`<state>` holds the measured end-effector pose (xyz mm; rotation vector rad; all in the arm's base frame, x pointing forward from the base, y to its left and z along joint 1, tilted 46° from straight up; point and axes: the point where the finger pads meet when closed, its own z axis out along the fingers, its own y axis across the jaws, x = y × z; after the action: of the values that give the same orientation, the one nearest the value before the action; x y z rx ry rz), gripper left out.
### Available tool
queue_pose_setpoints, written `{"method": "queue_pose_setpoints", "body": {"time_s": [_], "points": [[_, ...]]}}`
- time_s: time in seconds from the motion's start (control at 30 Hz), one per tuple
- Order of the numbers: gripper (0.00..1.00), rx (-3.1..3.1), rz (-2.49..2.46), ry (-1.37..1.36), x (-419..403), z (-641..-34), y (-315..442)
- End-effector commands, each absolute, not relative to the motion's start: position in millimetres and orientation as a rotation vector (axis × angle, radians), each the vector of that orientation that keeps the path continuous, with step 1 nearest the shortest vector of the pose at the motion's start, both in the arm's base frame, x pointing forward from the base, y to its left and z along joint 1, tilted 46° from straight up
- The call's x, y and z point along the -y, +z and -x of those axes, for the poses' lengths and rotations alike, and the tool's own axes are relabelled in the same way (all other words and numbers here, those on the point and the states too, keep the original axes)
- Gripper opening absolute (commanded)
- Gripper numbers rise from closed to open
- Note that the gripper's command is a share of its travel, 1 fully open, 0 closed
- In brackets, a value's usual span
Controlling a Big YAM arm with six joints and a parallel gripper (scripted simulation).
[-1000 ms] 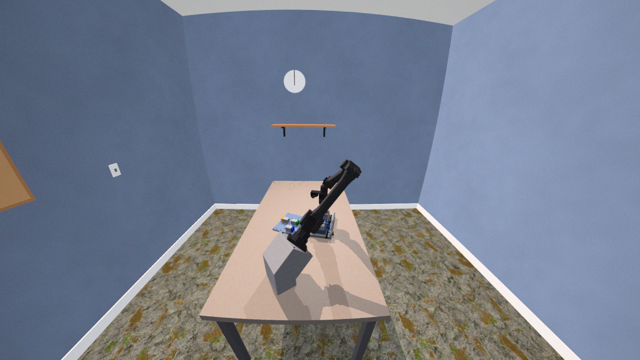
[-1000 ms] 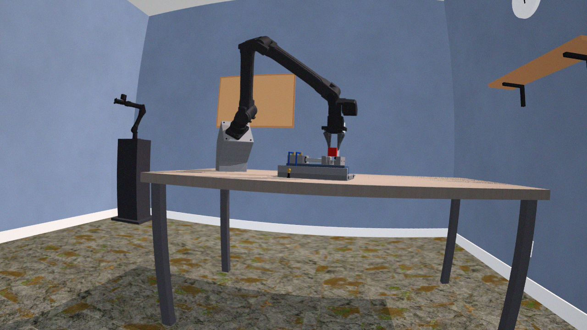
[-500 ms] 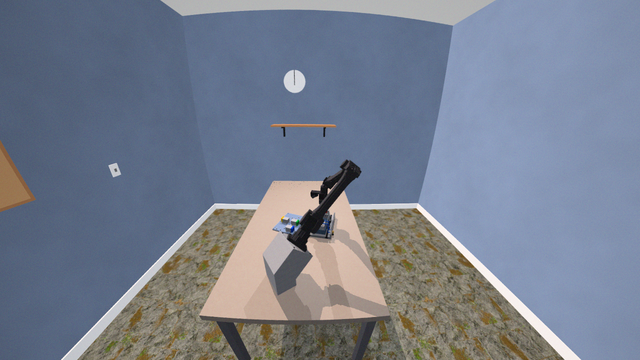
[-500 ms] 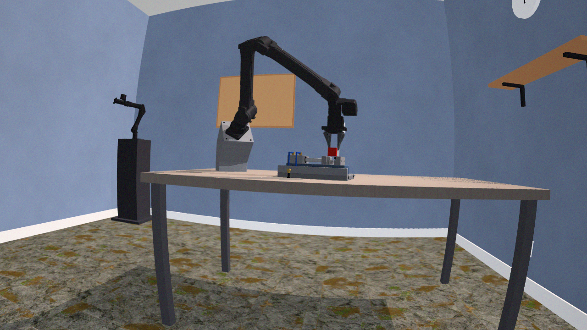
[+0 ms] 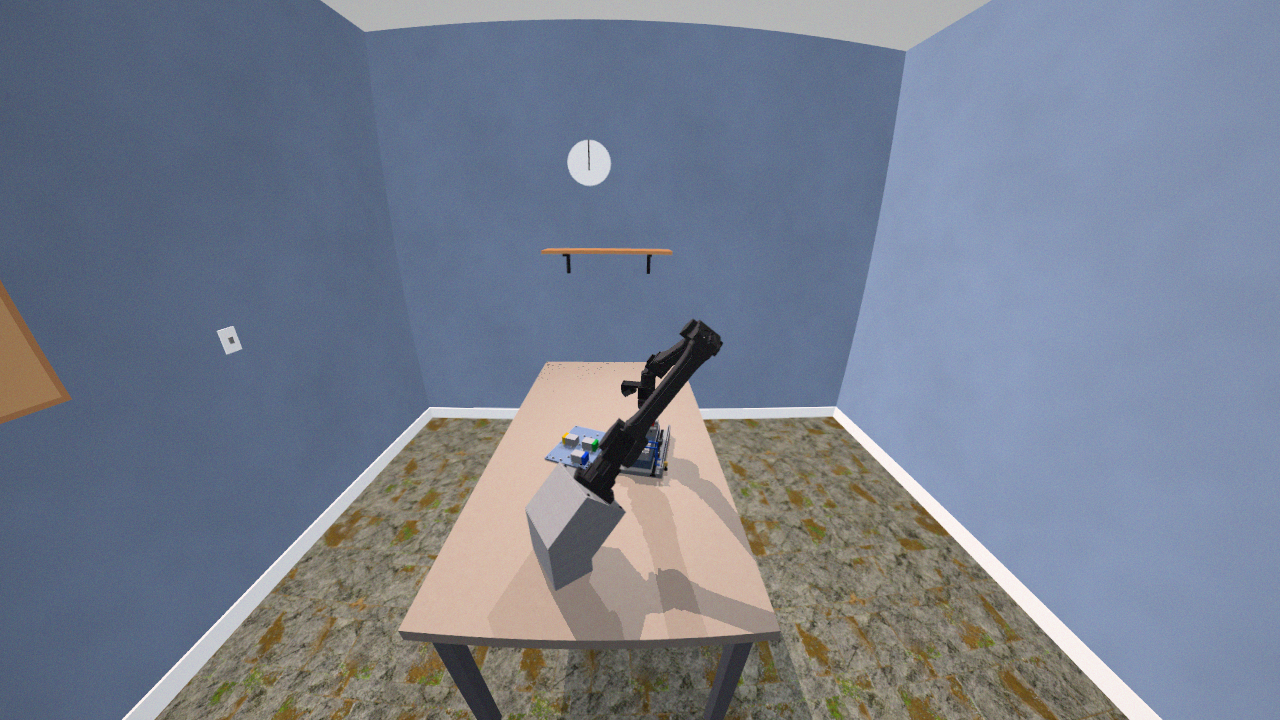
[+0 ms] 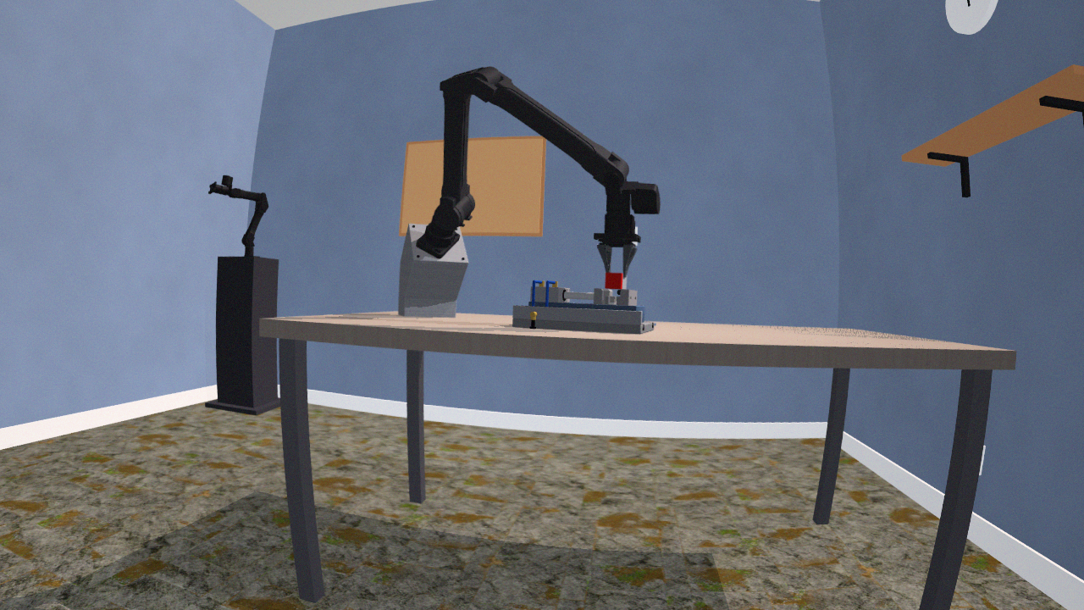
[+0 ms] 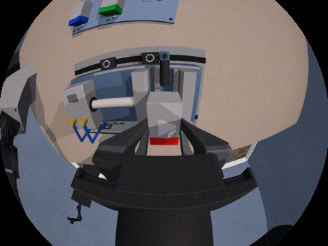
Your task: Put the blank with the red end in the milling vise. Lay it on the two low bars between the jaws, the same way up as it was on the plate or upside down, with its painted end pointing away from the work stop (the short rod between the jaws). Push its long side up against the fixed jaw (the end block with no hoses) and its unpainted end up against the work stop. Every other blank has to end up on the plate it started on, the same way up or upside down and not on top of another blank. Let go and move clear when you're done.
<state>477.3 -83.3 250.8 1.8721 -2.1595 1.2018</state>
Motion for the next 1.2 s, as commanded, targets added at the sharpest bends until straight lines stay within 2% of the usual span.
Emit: {"method": "queue_pose_setpoints", "body": {"time_s": [0.0, 1.17], "points": [[0.0, 2.165, -1.877, 1.237, 84.8, -473.9, 262.4], [0.0, 2.162, -1.879, 1.232, 86.0, -475.7, 258.5]]}}
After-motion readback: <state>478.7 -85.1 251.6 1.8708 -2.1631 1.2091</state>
